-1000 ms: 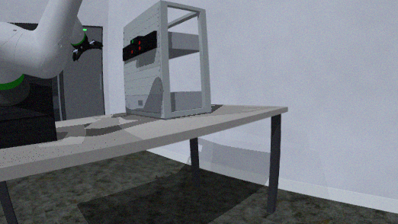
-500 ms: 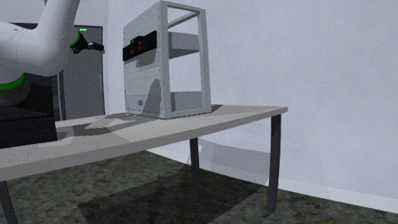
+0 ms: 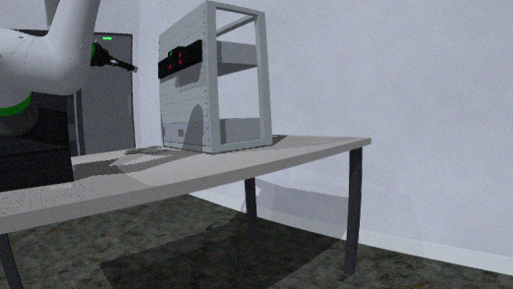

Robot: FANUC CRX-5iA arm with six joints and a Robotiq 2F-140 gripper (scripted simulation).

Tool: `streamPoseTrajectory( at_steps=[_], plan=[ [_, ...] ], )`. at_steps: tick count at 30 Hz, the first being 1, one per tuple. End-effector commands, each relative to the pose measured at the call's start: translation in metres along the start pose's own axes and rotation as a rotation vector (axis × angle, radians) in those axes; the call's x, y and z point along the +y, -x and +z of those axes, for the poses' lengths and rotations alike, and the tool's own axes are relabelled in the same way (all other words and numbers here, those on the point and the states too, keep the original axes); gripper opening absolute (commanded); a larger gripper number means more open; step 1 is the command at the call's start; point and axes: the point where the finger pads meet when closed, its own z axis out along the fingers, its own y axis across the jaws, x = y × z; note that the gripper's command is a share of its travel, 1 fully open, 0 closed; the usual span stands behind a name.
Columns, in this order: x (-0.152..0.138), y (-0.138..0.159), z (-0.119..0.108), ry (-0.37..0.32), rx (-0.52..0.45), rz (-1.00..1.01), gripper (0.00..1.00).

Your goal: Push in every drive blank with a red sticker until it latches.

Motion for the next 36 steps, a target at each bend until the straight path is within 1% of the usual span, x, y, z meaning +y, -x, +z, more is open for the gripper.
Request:
streamPoseTrajectory(
  at_steps=[1, 11, 13, 26, 28, 30, 36],
  plan=[
    [-0.014, 0.003, -0.01, -0.041, -0.054, 0.123, 1.0],
    [-0.05, 0.011, -0.042, -0.148, -0.154, 0.391, 1.0],
    [-0.05, 0.011, -0.042, -0.148, -0.154, 0.391, 1.0],
    [-0.094, 0.018, -0.088, -0.252, -0.3, 0.674, 1.0],
    [-0.1, 0.019, -0.095, -0.264, -0.323, 0.711, 1.0],
    [-0.1, 0.019, -0.095, -0.264, -0.323, 0.711, 1.0],
    [-0.117, 0.022, -0.116, -0.296, -0.39, 0.81, 1.0]
  ],
)
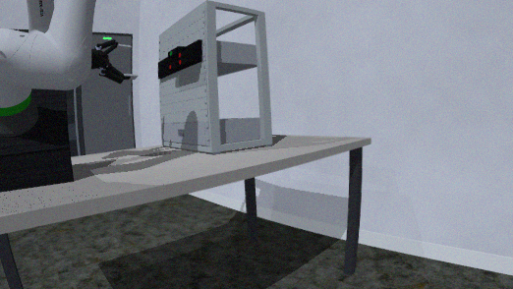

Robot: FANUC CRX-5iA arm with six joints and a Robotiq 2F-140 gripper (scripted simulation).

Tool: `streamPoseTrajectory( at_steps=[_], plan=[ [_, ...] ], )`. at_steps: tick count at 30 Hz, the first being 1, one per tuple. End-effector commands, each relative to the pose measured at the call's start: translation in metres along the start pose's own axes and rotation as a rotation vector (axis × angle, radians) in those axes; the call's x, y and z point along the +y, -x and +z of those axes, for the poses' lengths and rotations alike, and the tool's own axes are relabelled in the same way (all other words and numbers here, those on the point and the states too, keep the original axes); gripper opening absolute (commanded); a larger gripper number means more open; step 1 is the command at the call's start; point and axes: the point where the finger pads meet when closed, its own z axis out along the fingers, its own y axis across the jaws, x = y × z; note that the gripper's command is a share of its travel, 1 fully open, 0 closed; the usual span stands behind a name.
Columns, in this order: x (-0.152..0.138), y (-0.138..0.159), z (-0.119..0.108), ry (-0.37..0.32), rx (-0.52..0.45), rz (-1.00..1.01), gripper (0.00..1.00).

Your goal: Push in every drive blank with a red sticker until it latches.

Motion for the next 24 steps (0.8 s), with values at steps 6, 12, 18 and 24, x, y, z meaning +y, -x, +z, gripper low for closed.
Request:
streamPoseTrajectory(
  at_steps=[6, 12, 18, 24],
  plan=[
    [-0.015, 0.027, -0.017, -0.025, -0.085, 0.131, 1.0],
    [-0.022, 0.038, -0.025, -0.032, -0.12, 0.182, 1.0],
    [-0.03, 0.053, -0.035, -0.039, -0.167, 0.247, 1.0],
    [-0.036, 0.065, -0.045, -0.042, -0.206, 0.3, 1.0]
  ],
)
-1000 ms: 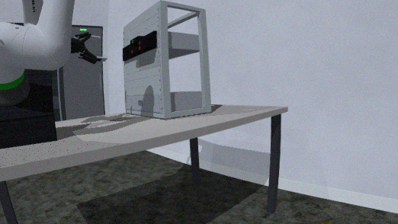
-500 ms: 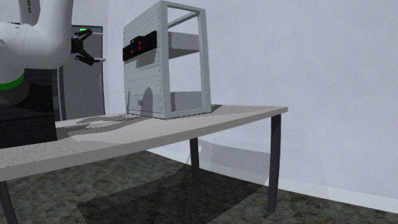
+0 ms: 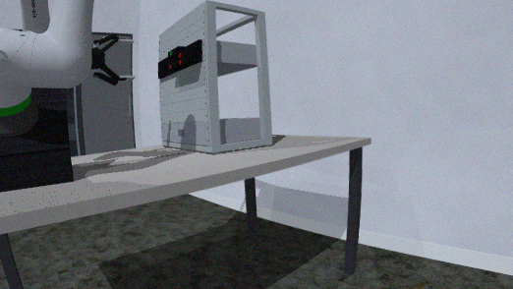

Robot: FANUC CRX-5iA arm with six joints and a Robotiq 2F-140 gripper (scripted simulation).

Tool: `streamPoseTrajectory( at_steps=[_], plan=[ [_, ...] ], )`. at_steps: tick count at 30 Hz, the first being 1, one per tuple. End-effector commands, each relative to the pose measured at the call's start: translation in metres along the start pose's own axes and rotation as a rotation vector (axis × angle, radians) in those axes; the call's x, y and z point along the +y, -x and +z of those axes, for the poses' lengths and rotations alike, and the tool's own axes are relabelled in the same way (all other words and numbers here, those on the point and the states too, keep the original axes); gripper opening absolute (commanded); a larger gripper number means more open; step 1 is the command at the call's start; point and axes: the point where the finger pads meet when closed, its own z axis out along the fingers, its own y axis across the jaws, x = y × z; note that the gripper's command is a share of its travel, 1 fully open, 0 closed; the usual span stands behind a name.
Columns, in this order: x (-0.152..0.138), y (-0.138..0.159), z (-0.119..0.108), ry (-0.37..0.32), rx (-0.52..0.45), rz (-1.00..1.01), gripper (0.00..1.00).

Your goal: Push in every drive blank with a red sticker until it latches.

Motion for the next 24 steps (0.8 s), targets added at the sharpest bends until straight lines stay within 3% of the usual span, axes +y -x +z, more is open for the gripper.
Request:
streamPoseTrajectory(
  at_steps=[1, 24],
  plan=[
    [-0.001, 0.007, -0.003, 0.0, -0.019, 0.026, 1.0],
    [-0.006, 0.033, -0.016, 0.001, -0.086, 0.116, 1.0]
  ],
)
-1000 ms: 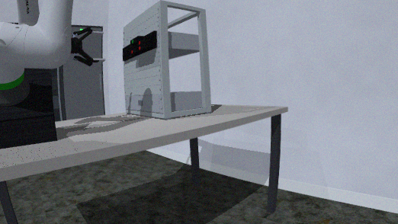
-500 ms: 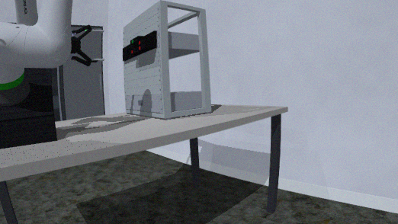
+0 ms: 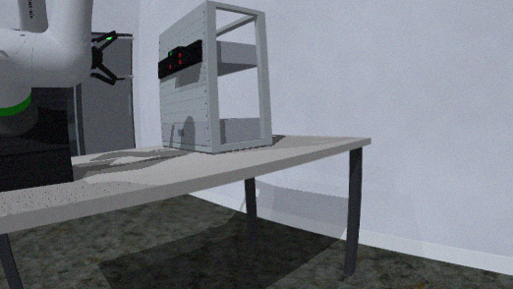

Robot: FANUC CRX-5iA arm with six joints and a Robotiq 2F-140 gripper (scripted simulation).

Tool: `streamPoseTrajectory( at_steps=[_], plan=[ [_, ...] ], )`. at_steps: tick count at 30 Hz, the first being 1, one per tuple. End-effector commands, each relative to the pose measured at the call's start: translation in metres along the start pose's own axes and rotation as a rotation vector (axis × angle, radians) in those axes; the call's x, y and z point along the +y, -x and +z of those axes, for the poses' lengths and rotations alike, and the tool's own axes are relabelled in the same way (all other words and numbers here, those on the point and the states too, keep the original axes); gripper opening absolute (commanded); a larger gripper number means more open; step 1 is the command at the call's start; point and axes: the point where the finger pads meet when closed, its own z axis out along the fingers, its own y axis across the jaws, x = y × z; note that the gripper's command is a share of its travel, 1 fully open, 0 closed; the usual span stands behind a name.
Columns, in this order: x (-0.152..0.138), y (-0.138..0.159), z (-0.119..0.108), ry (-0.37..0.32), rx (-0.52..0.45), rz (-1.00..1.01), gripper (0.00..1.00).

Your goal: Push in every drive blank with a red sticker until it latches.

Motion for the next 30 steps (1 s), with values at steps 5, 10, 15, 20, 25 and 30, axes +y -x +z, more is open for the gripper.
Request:
streamPoseTrajectory(
  at_steps=[5, 10, 15, 20, 25, 30],
  plan=[
    [0.0, 0.0042, -0.0017, 0.001, -0.01, 0.014, 1.0],
    [-0.0001, 0.0058, -0.0023, 0.001, -0.014, 0.019, 1.0],
    [-0.0001, 0.0062, -0.0025, 0.002, -0.015, 0.021, 1.0],
    [-0.0002, 0.0065, -0.0026, 0.002, -0.016, 0.021, 1.0],
    [-0.0002, 0.0065, -0.0026, 0.002, -0.016, 0.022, 1.0],
    [-0.0002, 0.0065, -0.0026, 0.002, -0.016, 0.022, 1.0]
  ],
)
